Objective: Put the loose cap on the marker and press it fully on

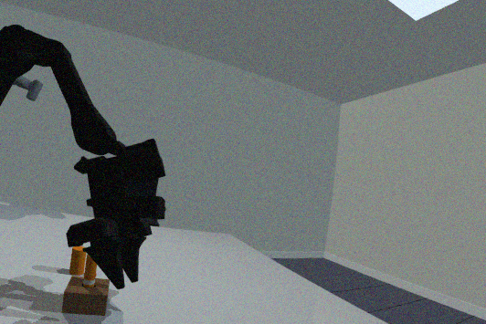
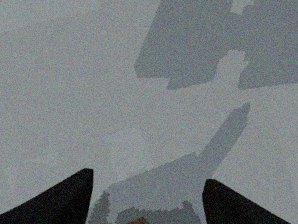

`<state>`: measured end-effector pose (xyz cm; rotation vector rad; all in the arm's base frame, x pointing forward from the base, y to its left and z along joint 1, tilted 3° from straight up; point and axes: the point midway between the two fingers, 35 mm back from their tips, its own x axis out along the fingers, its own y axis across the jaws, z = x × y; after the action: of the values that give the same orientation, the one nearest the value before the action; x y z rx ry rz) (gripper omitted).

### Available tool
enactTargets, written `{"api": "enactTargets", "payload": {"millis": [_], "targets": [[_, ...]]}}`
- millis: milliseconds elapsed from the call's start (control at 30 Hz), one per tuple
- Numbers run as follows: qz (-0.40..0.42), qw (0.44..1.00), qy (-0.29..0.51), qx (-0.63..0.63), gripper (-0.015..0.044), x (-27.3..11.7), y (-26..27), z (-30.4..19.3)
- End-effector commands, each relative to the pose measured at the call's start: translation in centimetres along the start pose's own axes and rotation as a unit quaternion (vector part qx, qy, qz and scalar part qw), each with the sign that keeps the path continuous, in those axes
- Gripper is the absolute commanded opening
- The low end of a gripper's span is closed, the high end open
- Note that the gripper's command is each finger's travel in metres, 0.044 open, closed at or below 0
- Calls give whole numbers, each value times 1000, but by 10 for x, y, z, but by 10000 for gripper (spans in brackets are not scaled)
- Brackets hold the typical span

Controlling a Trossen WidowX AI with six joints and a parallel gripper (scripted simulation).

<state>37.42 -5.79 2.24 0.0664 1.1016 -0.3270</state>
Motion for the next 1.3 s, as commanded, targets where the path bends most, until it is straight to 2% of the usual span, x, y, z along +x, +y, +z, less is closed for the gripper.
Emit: {"api": "enactTargets", "payload": {"millis": [0,167,367,733,900,1267], "targets": [[75,965,65,-243,248,-47,52,-26],[134,895,107,-412,248,-88,79,-55],[204,781,140,-573,248,-139,92,-91],[206,778,140,-577,248,-140,92,-92],[206,778,140,-577,248,-110,94,-107],[206,778,140,-577,248,-96,100,-116]]}}
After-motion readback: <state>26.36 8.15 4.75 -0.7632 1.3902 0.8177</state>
